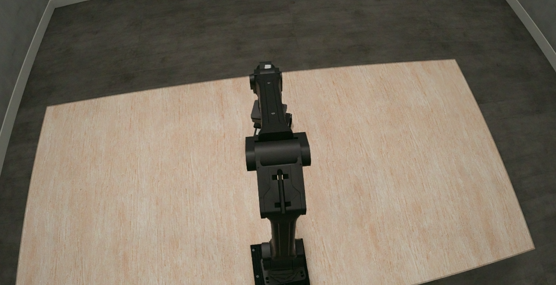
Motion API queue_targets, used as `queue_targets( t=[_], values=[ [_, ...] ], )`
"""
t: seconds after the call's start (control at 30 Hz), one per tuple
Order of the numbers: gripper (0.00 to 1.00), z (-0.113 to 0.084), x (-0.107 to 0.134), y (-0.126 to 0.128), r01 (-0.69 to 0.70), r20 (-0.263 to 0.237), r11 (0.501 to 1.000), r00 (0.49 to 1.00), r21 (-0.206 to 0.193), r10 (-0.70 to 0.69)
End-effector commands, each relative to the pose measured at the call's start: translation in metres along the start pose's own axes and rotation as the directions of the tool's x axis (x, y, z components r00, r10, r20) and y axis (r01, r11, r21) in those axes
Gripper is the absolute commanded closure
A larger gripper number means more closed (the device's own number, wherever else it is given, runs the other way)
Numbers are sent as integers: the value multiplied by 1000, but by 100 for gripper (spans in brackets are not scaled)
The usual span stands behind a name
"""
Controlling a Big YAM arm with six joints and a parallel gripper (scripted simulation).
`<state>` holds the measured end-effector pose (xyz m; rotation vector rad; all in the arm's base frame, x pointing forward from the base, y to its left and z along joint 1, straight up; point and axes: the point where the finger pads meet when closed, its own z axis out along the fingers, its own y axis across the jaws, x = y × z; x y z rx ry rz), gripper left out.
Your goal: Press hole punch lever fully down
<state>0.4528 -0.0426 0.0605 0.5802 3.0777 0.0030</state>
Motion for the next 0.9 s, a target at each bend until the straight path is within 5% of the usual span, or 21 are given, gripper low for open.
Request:
queue_targets(
  t=[0.0,0.87],
  values=[
    [100,17,0,5,-3,-6,1000,1000,-1,3],
    [100,27,1,4,-3,-6,1000,1000,-1,3]
  ],
)
